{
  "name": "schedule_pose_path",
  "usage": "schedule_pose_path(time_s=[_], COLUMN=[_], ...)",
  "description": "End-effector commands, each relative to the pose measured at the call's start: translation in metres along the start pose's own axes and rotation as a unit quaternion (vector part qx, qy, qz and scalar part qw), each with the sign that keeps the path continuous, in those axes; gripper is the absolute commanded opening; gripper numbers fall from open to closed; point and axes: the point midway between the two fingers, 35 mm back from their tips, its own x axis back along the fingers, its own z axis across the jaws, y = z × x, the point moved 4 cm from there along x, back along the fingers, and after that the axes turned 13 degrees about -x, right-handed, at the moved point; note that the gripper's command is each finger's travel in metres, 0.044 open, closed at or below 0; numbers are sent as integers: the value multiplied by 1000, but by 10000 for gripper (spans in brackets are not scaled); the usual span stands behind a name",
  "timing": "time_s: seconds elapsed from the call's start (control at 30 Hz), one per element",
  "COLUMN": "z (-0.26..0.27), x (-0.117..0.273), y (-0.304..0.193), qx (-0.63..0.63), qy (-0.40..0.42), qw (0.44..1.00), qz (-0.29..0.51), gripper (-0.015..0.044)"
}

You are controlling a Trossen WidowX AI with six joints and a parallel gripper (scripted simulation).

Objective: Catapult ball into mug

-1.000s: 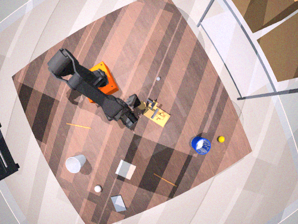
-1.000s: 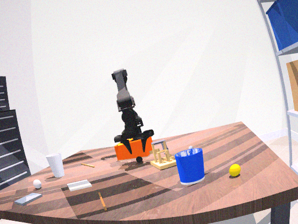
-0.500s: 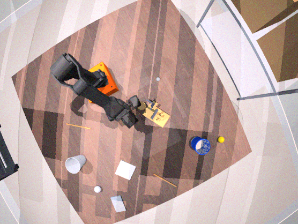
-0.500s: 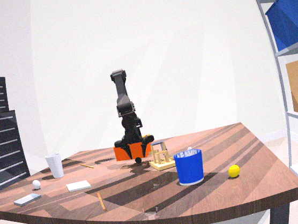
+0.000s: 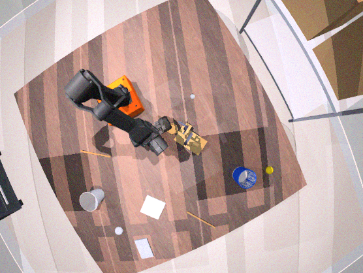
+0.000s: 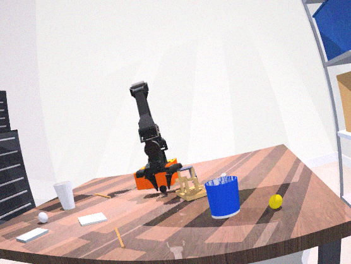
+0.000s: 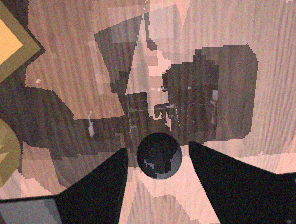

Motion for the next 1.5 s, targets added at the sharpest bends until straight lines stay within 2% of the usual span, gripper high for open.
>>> schedule_pose_path(time_s=[0.0, 0.23, 0.37, 0.97, 1.47], z=[0, 0, 1, -2, 26], x=[-1, -1, 8, 125, 122], y=[0, 0, 3, 2, 14], qx=[2, 2, 2, 2, 74], qy=[-1, -1, -1, 0, -20], qw=[1000, 1000, 1000, 1000, 996], qz=[-1, -1, -1, -1, 42], gripper=[142, 96, 0, 0, 0])
